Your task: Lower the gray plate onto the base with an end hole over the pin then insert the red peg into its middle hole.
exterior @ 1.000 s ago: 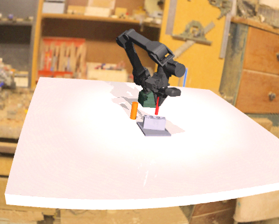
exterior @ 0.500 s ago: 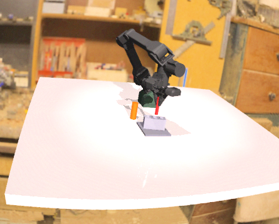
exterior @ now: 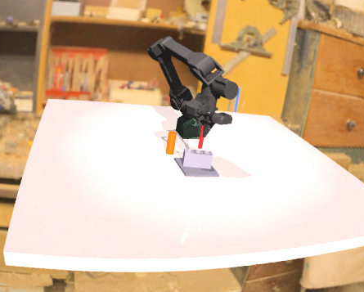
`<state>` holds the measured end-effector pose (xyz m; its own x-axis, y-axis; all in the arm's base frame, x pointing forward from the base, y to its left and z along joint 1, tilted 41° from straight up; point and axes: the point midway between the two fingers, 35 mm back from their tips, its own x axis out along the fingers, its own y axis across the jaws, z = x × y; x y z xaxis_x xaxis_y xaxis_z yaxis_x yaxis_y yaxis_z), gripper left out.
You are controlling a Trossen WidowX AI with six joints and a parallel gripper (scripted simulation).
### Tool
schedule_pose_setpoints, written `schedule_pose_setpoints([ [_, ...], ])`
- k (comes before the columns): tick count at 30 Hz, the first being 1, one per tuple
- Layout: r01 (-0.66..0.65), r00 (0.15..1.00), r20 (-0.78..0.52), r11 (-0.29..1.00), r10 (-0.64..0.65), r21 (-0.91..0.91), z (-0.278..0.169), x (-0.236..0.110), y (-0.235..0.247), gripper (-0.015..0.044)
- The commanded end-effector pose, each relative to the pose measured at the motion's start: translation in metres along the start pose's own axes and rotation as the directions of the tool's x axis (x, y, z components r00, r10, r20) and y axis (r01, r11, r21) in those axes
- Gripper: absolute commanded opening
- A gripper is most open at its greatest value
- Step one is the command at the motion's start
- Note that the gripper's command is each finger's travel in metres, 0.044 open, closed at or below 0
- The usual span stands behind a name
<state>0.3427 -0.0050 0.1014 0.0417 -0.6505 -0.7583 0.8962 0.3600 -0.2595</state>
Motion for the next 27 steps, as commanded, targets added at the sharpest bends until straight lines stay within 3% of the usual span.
schedule_pose_setpoints([
  [1, -0.001, 1.000, 0.004, 1.000, 0.001, -0.003, 0.001, -0.001, 0.000, 0.0000],
  [27, -0.001, 1.000, 0.005, 1.000, 0.001, -0.003, 0.005, 0.016, -0.002, 0.0000],
])
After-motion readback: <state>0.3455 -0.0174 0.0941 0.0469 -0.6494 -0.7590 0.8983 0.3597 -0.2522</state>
